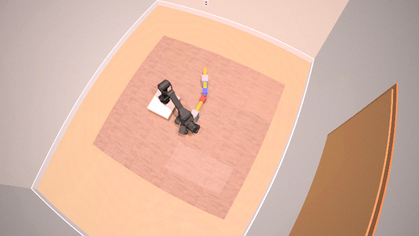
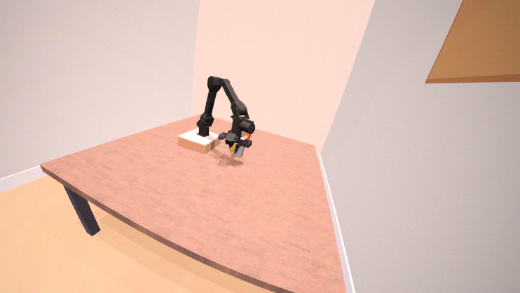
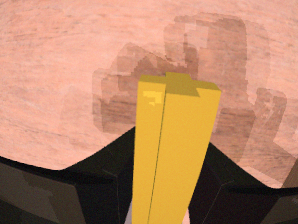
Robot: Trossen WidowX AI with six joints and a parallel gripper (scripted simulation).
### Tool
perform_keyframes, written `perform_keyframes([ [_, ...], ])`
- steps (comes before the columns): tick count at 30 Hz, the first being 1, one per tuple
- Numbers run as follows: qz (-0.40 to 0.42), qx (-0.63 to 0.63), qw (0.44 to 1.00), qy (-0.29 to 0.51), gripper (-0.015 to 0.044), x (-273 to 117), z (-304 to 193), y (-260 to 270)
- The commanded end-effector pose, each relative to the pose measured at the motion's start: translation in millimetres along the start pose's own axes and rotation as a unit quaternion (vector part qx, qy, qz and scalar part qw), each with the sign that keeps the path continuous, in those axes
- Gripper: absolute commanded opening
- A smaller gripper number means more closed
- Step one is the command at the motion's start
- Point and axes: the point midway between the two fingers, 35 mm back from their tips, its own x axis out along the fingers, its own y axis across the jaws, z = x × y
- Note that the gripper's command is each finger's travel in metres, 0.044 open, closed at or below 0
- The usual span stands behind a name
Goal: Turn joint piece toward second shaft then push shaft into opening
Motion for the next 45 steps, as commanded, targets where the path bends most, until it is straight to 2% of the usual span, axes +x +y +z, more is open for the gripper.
perform_keyframes([
  [1, 0.001, -0.001, 1.0, 0.002, 0.0, 1.5, -3.3, 0.2],
  [11, 0.0, 0.0, 1.0, 0.0, 0.0, 0.0, -0.3, 0.0],
  [14, 0.0, 0.0, 1.0, 0.0, 0.0067, 0.0, -0.3, 0.0],
  [19, 0.0, 0.0, 1.0, 0.0, 0.0067, 0.0, -0.3, 0.0],
  [33, 0.0, 0.0, 1.0, 0.0, 0.0434, 0.0, -0.3, 0.0],
  [45, 0.0, 0.0, 1.0, 0.0, 0.044, 0.0, -0.3, 0.0],
])
